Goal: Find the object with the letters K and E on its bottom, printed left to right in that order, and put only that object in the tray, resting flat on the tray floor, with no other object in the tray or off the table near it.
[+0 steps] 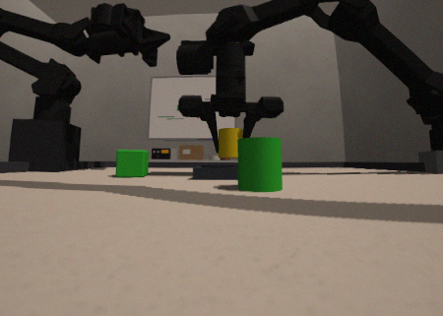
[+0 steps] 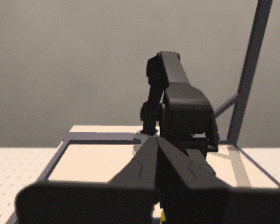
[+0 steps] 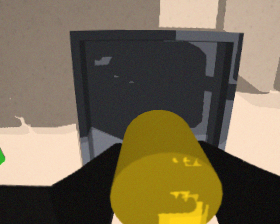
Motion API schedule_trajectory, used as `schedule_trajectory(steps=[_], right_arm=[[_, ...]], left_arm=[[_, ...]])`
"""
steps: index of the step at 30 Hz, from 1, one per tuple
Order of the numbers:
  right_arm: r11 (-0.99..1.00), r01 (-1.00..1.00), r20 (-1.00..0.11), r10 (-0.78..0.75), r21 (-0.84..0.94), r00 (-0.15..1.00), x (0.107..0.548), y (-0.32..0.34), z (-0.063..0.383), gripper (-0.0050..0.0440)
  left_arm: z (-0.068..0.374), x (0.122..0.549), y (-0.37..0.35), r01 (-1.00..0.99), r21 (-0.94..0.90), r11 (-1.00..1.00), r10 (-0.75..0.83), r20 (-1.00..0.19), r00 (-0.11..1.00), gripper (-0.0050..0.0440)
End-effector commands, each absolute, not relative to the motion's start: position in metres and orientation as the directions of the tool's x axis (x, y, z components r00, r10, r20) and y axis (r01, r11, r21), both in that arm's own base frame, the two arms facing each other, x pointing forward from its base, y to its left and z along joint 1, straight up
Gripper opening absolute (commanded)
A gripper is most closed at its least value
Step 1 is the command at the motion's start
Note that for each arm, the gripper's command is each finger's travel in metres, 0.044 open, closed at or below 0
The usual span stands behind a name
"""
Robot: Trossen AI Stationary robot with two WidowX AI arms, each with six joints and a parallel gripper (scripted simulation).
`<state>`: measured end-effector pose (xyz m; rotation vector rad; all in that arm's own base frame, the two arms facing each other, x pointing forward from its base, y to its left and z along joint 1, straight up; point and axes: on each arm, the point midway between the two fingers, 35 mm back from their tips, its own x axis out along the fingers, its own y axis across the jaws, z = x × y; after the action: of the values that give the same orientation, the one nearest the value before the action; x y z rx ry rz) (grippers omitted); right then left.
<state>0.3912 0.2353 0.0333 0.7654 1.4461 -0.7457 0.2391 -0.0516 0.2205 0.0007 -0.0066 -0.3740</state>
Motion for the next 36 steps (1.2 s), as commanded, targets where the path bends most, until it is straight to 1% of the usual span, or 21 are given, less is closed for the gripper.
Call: schedule_trajectory(steps=[1,4,12,15,19,36], right_arm=[[0.524,0.851,-1.0,0.006,0.029,0.03,0.397,0.235,0.047,0.0171],[0.524,0.851,-1.0,0.005,0.028,0.029,0.397,0.235,0.046,0.0171],[0.524,0.852,-1.0,-0.006,0.003,0.007,0.394,0.233,0.024,0.0171],[0.526,0.85,-1.0,0.005,0.025,0.026,0.397,0.235,0.032,0.0171],[0.526,0.85,-1.0,0.006,0.025,0.026,0.397,0.235,0.029,0.0171],[0.526,0.85,-1.0,0.0,0.014,0.017,0.395,0.234,0.005,0.0171]], left_arm=[[0.217,0.239,-0.051,0.365,-0.001,0.931,-0.365,0.001,0.931,-0.005],[0.223,0.239,-0.051,0.365,0.004,0.931,-0.365,0.012,0.931,-0.005],[0.223,0.239,-0.051,0.365,0.004,0.931,-0.365,0.012,0.931,-0.005],[0.223,0.239,-0.051,0.365,0.004,0.931,-0.365,0.012,0.931,-0.005],[0.223,0.239,-0.051,0.365,0.004,0.931,-0.365,0.012,0.931,-0.005],[0.223,0.239,-0.051,0.365,0.004,0.931,-0.365,0.012,0.931,-0.005]])
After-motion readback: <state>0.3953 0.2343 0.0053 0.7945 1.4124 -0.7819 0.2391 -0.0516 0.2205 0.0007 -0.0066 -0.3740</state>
